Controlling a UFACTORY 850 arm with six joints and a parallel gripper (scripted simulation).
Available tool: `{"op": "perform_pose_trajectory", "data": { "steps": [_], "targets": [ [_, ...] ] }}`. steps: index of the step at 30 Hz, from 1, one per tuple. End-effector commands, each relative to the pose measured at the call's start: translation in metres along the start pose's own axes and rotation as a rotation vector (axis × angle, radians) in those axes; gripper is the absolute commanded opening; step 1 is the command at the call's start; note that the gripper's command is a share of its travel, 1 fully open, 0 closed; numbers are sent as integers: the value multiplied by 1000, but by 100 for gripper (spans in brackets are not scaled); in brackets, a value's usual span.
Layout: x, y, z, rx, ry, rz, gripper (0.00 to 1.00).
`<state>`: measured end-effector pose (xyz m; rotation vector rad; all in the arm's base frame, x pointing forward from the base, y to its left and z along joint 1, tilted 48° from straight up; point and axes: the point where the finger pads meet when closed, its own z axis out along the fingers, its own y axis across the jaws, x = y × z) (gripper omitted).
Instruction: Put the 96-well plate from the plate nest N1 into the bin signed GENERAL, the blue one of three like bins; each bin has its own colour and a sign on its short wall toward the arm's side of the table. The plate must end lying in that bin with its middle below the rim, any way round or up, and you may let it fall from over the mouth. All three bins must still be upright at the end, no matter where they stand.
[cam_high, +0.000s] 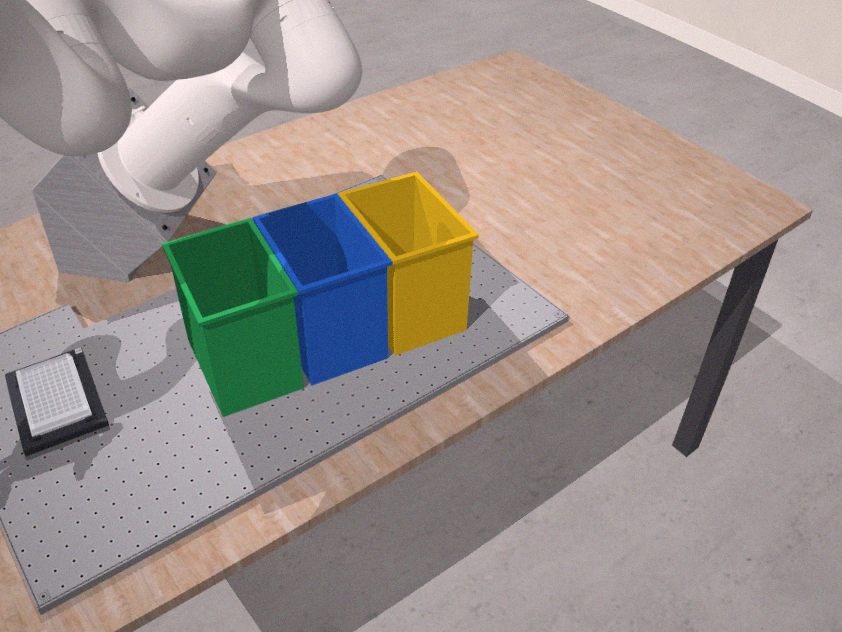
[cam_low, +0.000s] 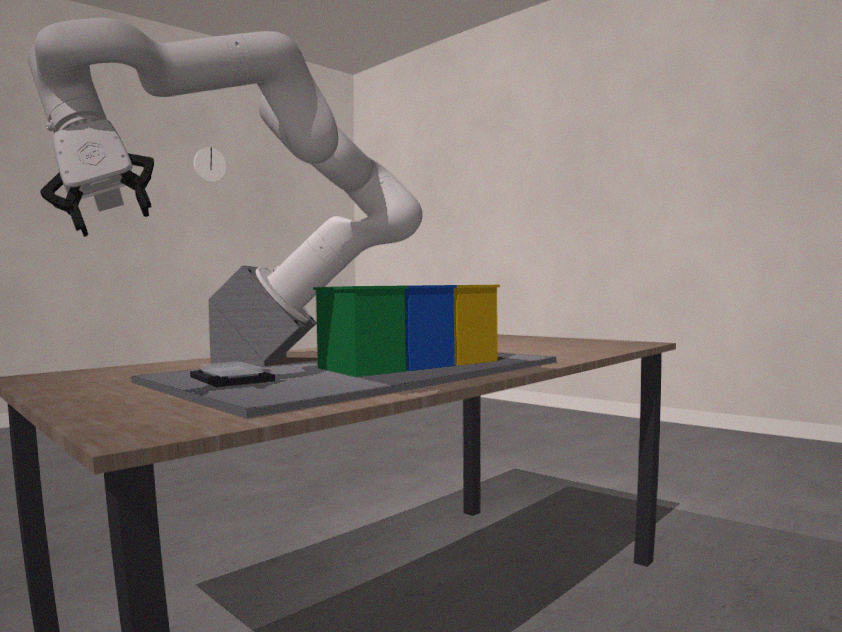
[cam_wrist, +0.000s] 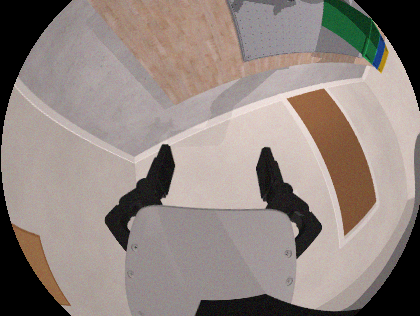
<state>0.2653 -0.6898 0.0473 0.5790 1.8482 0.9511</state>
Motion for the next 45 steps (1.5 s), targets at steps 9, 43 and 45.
{"op": "perform_pose_trajectory", "data": {
  "steps": [9,43,45],
  "targets": [
    [14,5,-6,65,12,-330,100],
    [77,39,-13,110,200,-1309,100],
    [83,43,-13,105,216,-1374,100]
  ]
}}
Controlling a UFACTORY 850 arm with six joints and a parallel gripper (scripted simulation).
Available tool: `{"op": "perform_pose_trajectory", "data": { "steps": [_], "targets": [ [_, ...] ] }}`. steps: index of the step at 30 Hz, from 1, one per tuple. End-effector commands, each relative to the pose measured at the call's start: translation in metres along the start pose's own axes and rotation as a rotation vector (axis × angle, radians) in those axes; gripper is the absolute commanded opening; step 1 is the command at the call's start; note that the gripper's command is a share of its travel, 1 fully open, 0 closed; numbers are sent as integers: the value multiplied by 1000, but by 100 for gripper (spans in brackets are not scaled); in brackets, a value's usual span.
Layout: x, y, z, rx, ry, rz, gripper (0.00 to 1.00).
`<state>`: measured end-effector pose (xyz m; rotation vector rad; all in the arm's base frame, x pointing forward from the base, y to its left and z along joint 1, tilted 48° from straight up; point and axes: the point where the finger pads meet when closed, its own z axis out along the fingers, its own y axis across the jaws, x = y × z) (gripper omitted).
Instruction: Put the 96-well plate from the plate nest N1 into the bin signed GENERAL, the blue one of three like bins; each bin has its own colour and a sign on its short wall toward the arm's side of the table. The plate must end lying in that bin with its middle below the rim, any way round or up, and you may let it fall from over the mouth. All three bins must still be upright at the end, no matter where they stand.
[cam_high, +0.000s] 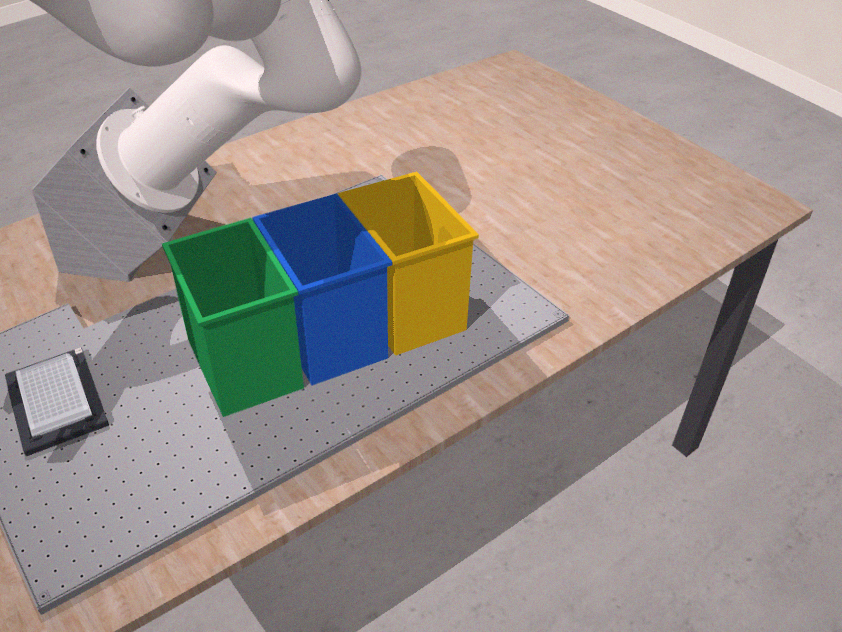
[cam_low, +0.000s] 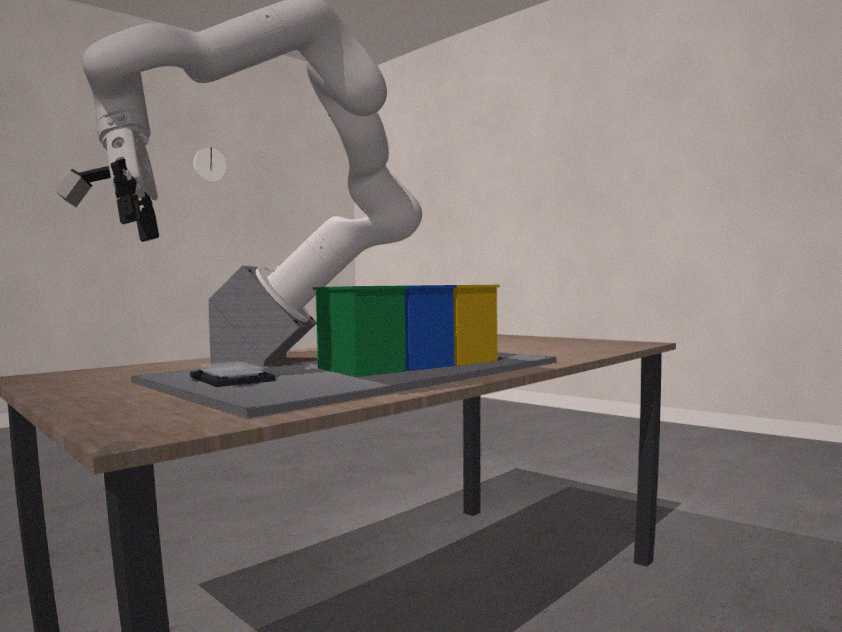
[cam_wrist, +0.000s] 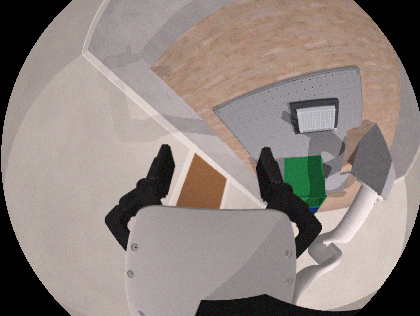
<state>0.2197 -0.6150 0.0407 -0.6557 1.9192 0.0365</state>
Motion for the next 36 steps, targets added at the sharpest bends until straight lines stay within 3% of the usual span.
{"op": "perform_pose_trajectory", "data": {
  "steps": [1,21,36],
  "targets": [
    [-2,7,-2,1,23,-129,100],
    [-24,70,-3,-83,75,-721,100],
    [-44,121,-2,-169,74,-1146,100]
  ]
}}
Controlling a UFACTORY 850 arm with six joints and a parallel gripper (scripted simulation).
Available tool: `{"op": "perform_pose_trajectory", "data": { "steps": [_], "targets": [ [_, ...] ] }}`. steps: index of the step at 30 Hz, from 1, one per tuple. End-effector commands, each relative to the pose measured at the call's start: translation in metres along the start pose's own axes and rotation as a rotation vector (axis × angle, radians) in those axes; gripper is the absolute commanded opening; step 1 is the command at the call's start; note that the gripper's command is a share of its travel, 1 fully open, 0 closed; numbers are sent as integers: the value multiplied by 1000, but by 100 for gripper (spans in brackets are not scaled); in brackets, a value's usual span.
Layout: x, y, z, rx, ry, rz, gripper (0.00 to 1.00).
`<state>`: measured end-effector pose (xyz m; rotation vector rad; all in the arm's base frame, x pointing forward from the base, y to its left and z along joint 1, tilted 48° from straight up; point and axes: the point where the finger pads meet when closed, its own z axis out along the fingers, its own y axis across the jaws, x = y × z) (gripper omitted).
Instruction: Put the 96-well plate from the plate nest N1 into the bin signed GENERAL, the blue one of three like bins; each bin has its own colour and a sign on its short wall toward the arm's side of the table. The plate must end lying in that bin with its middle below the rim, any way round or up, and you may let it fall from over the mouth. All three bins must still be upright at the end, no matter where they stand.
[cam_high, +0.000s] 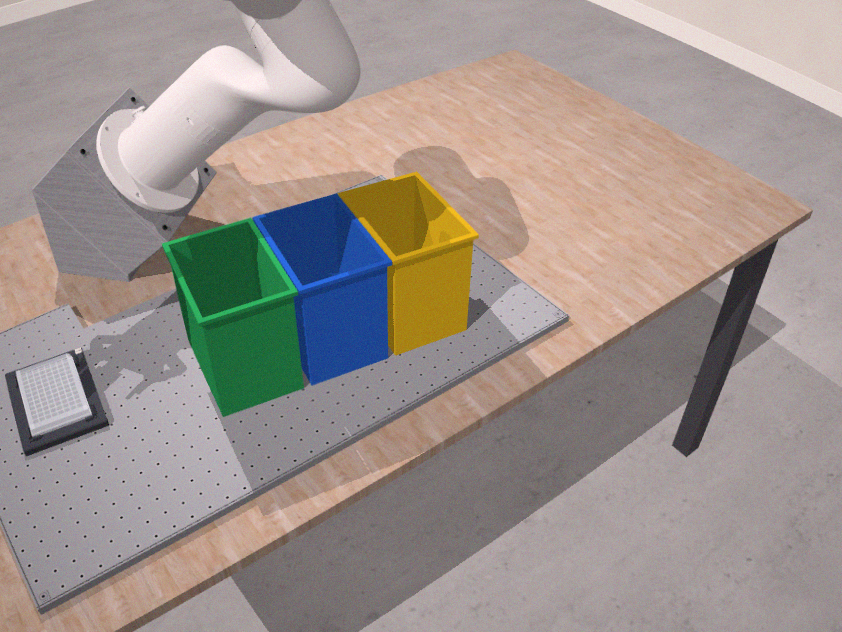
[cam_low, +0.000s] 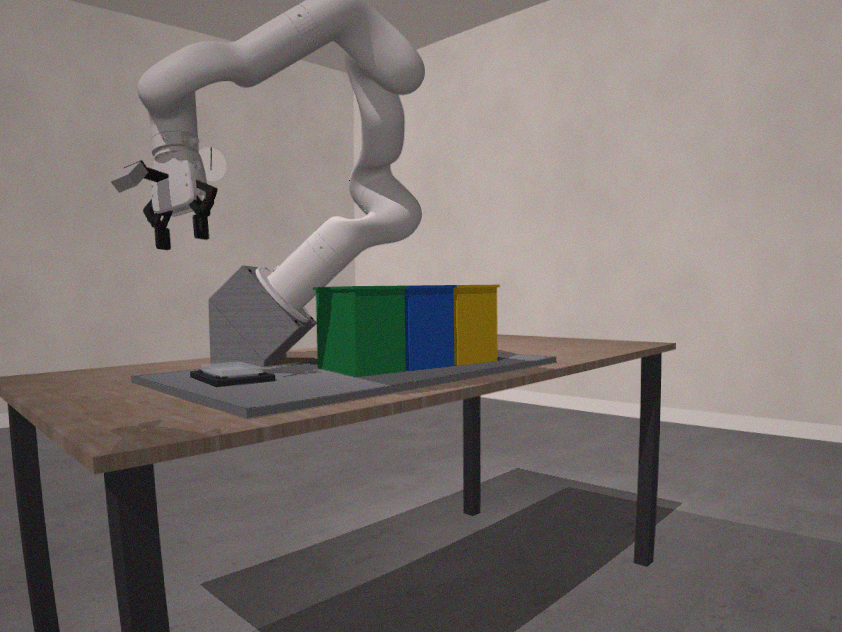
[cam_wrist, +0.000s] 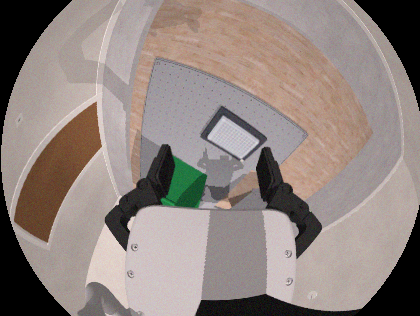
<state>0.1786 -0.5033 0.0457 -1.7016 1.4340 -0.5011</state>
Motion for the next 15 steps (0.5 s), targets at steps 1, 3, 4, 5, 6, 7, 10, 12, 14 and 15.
{"op": "perform_pose_trajectory", "data": {
  "steps": [1,3,4,5,6,7,10,12,14,15],
  "targets": [
    [-14,2,0,-18,6,-131,100],
    [-24,3,0,-28,1,-196,100],
    [-25,3,1,-32,-1,-229,100],
    [-30,3,1,-37,-4,-262,100],
    [-35,4,1,-41,-7,-295,100],
    [-35,4,1,-41,-7,-295,100],
    [-45,5,2,-50,-14,-361,100],
    [-55,6,3,-58,-21,-427,100],
    [-63,7,3,-65,-29,-492,100],
    [-68,7,4,-69,-33,-525,100]
  ]
}}
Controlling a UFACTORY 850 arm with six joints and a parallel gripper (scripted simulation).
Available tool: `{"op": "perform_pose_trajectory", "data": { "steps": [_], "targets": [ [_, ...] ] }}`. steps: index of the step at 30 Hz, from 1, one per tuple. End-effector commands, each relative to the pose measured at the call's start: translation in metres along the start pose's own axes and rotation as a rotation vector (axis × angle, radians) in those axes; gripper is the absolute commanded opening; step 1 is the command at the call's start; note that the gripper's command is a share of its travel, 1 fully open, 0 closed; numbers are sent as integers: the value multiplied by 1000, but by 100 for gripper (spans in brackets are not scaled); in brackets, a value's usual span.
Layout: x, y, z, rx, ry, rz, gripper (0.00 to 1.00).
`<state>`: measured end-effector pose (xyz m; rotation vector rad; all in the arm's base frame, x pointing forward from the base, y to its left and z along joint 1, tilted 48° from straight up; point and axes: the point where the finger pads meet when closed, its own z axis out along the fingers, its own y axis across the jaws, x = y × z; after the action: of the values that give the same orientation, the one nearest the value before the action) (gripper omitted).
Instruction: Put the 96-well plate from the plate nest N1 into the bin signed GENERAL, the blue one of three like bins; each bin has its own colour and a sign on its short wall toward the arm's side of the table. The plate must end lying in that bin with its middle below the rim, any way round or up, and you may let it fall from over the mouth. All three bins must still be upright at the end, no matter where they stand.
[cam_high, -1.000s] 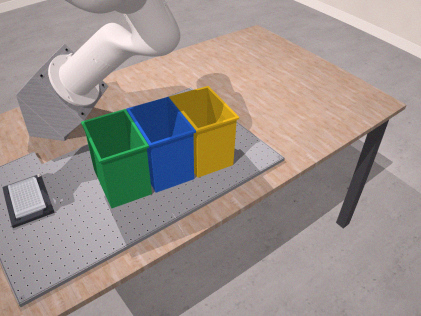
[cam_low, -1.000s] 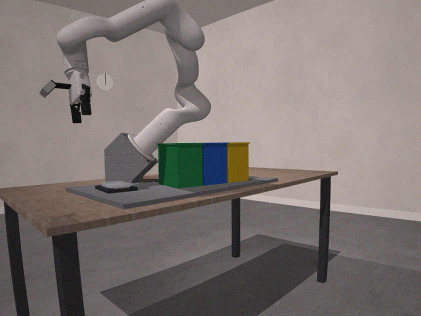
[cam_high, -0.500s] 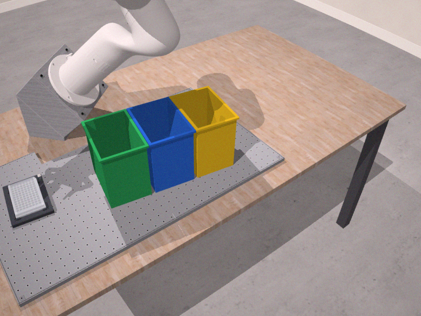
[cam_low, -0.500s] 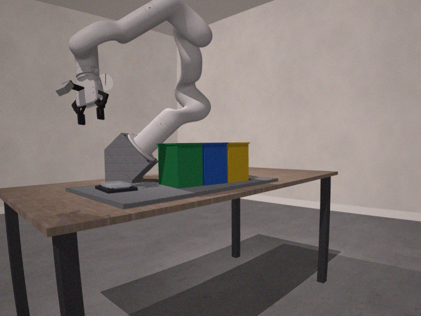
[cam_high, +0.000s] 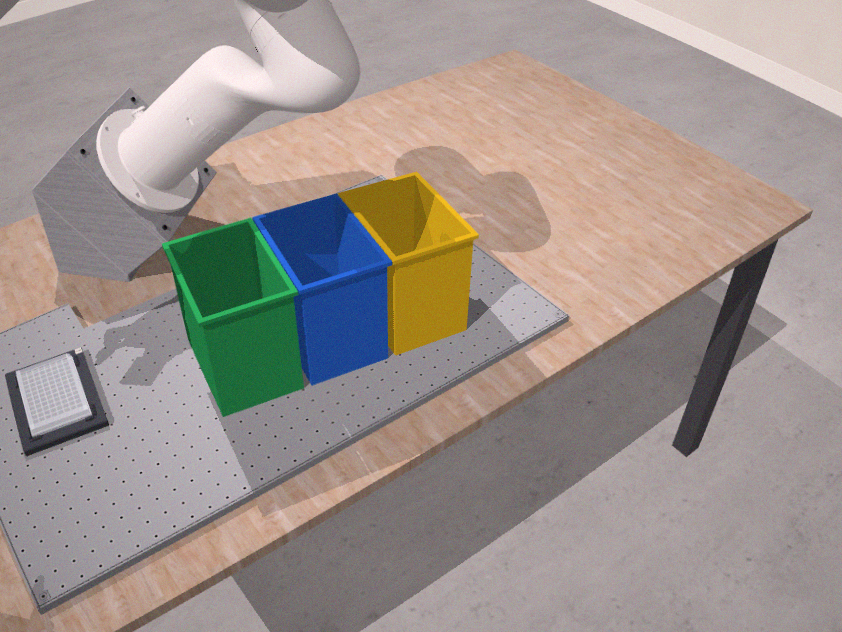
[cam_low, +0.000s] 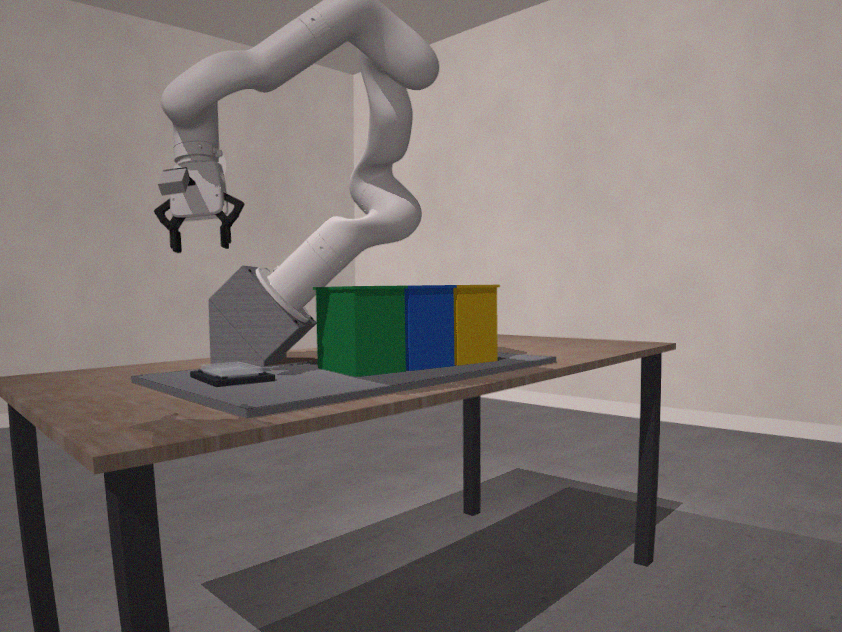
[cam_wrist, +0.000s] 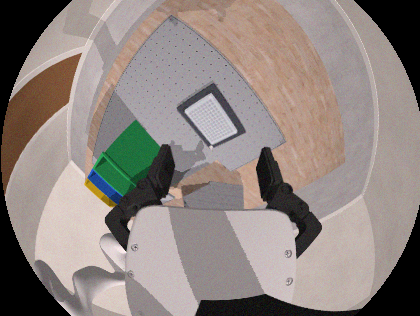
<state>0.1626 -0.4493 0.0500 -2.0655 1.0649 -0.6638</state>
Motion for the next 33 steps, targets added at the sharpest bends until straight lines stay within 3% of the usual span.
{"op": "perform_pose_trajectory", "data": {
  "steps": [1,18,33],
  "targets": [
    [-16,-6,1,-16,-5,-127,100],
    [-79,-30,9,-42,-78,-604,100],
    [-79,-30,10,-42,-78,-604,100]
  ]
}}
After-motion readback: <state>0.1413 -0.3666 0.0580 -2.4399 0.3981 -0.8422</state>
